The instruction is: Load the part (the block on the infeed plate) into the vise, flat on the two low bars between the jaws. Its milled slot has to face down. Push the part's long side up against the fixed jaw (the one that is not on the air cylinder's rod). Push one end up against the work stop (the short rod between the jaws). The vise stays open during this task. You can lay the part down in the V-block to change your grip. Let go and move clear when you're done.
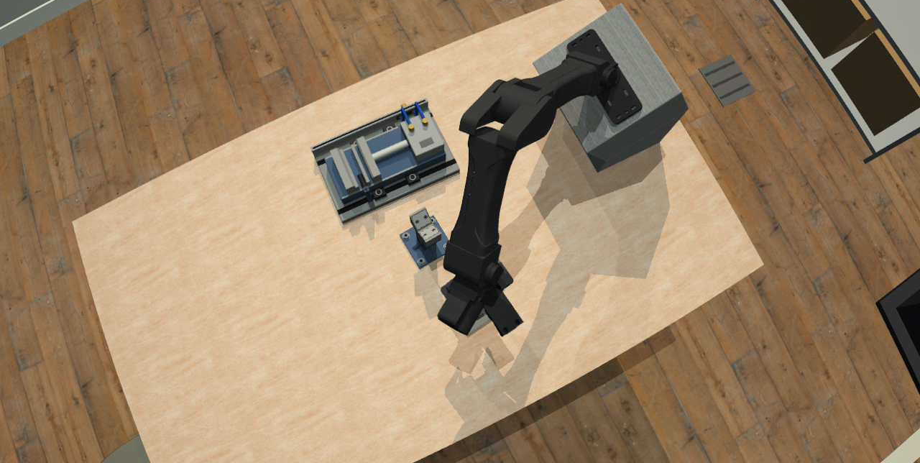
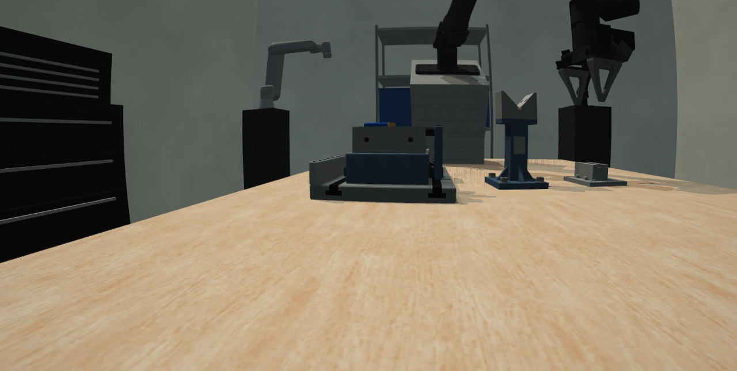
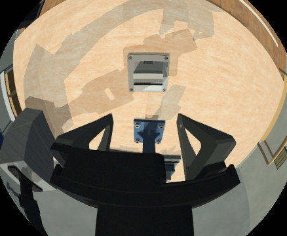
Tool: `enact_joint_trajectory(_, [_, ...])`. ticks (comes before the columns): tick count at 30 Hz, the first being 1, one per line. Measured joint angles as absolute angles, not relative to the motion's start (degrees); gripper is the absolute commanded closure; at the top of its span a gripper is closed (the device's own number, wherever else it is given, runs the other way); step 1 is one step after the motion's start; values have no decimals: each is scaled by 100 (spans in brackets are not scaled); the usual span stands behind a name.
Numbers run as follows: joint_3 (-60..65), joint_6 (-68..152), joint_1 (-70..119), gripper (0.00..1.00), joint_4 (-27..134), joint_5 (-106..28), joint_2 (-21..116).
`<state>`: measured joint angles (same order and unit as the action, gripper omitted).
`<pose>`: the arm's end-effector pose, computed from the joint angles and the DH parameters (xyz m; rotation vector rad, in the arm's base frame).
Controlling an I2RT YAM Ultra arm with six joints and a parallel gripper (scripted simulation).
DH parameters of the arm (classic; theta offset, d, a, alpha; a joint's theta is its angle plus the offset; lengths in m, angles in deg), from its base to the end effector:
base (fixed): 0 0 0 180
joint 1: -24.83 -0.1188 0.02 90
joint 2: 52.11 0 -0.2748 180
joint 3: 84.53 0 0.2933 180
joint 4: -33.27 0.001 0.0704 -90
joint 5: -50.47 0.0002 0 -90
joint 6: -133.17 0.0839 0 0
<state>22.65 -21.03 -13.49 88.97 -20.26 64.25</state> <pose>0.4048 0.2859 0.1827 -2.0652 1.7893 -0.5880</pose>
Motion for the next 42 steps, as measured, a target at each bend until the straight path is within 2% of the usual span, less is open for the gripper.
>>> enact_joint_trajectory(42, [2442, -2469, -967, 19, 7592, -2194, 7769])
